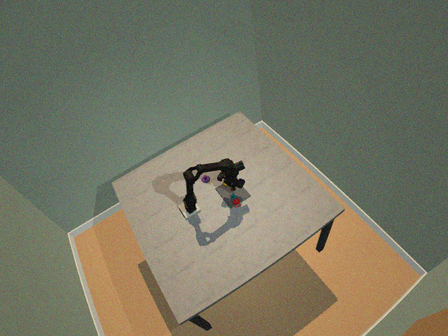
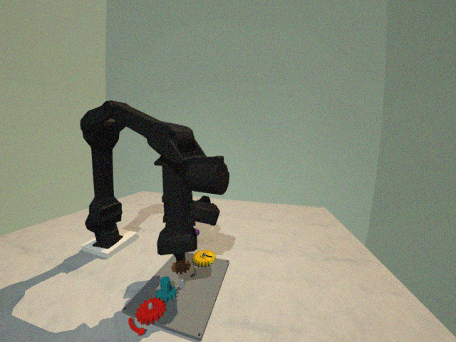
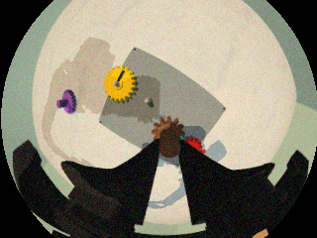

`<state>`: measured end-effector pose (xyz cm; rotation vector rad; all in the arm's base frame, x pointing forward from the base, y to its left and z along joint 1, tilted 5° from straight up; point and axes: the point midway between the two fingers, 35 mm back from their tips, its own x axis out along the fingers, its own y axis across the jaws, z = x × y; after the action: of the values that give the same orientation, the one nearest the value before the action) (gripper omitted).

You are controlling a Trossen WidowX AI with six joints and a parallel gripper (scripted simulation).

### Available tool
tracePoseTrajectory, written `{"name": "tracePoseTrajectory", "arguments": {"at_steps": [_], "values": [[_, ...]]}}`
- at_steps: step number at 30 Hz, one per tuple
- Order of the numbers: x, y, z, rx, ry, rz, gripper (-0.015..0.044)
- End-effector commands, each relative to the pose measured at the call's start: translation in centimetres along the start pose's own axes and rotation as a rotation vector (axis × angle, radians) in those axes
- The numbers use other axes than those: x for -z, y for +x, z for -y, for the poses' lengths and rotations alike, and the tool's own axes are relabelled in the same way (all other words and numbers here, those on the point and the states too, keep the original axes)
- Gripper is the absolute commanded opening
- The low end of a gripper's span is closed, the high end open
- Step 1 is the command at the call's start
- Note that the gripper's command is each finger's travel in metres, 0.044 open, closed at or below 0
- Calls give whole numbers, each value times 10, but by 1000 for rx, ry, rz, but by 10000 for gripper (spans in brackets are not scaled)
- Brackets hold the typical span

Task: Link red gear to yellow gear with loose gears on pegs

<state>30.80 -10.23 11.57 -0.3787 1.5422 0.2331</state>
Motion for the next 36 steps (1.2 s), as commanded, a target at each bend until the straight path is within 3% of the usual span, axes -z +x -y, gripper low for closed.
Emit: {"name": "tracePoseTrajectory", "arguments": {"at_steps": [1, 27, 36], "values": [[0, -1, 0, 3, -108, -1, 0], [1, 14, 0, 2, -527, -2, 0], [0, 26, 1, 3, -507, -2, 0]]}}
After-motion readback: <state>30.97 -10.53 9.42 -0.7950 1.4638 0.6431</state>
